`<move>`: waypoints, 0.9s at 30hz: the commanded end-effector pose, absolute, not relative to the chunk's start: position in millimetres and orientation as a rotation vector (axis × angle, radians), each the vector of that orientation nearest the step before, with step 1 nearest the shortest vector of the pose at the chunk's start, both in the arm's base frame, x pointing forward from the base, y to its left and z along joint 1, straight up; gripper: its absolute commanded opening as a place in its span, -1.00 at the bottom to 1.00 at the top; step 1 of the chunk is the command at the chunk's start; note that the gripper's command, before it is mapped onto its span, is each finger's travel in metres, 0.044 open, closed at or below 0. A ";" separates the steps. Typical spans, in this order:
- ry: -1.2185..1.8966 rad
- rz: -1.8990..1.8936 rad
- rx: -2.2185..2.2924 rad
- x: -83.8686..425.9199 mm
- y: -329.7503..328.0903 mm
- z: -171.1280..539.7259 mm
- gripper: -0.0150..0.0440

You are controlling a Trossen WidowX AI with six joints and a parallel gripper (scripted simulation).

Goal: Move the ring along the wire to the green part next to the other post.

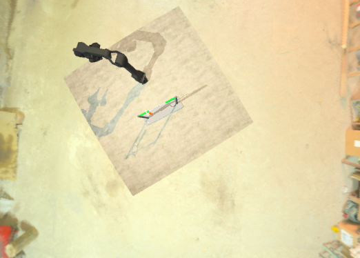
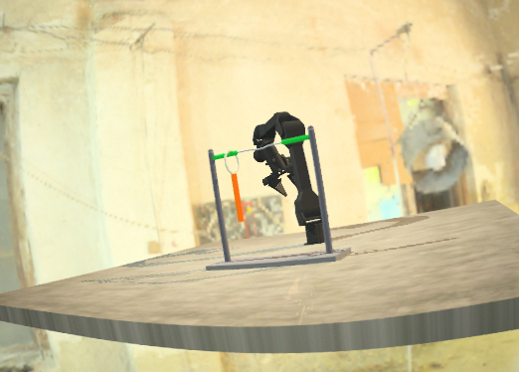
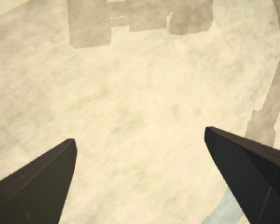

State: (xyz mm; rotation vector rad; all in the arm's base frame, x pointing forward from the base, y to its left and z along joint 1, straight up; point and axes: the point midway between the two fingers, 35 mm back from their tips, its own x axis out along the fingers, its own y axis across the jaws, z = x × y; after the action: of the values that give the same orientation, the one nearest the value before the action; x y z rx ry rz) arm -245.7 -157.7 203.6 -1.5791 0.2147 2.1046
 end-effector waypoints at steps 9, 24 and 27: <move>0.085 2.243 -1.696 -223.6 -172.1 202.6 0.06; -0.279 2.825 -2.359 -91.3 -242.2 173.2 0.05; -0.396 2.945 -2.491 -61.7 -247.6 168.3 0.05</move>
State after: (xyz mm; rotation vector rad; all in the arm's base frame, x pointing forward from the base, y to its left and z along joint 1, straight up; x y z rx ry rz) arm -90.8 -244.0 174.2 -2.3605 -0.2796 2.8343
